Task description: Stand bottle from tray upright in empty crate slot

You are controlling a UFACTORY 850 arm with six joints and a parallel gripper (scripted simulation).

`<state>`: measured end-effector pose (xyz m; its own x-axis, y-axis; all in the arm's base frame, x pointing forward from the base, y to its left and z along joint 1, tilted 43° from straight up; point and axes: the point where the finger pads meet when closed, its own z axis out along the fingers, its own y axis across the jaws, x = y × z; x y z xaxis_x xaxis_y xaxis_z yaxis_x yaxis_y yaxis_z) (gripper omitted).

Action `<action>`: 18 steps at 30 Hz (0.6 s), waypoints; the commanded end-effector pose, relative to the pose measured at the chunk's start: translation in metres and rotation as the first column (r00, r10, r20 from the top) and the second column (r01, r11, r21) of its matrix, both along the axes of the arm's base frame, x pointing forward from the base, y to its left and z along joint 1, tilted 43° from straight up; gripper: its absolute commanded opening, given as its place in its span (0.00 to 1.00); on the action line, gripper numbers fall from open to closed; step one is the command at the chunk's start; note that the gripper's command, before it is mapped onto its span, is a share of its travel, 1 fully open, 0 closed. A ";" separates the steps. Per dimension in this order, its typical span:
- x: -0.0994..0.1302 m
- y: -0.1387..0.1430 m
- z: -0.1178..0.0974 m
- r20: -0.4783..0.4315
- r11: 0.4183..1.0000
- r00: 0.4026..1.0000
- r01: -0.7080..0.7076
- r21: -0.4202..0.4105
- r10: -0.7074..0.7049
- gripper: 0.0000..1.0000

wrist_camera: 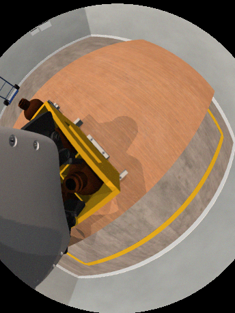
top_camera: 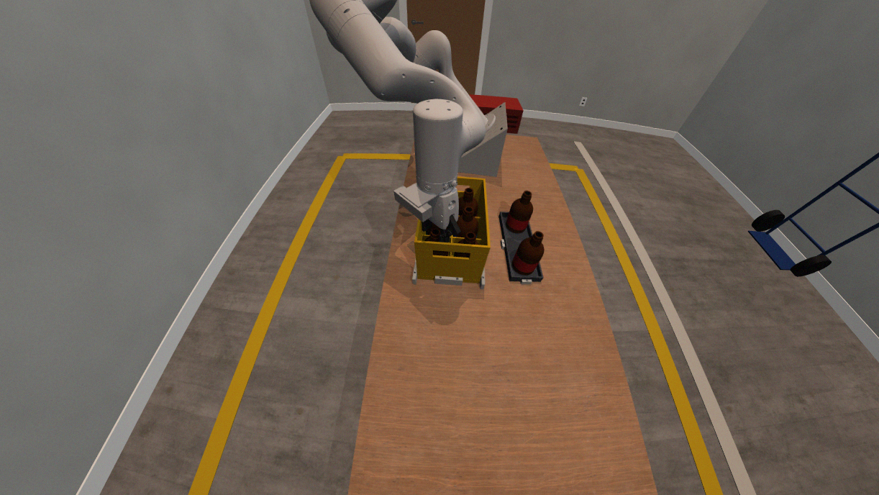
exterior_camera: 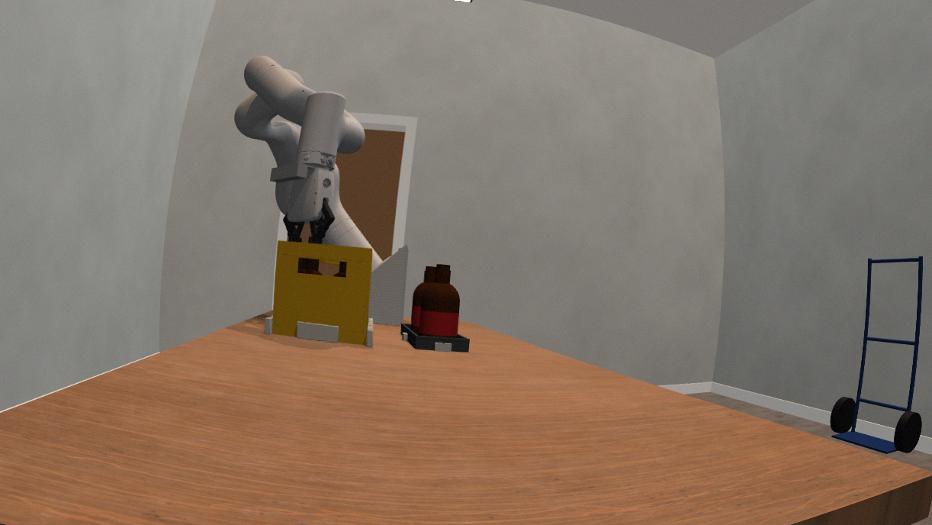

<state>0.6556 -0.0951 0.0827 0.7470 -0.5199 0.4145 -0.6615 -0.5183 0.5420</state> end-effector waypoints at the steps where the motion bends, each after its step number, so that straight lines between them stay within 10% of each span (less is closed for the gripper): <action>1: 0.001 0.004 0.004 0.002 1.000 1.000 -0.001 0.000 0.001 0.65; 18: 0.003 0.028 0.030 0.002 1.000 1.000 -0.001 0.000 0.001 0.65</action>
<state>0.6579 -0.0725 0.1070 0.7469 -0.5198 0.4146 -0.6615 -0.5184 0.5418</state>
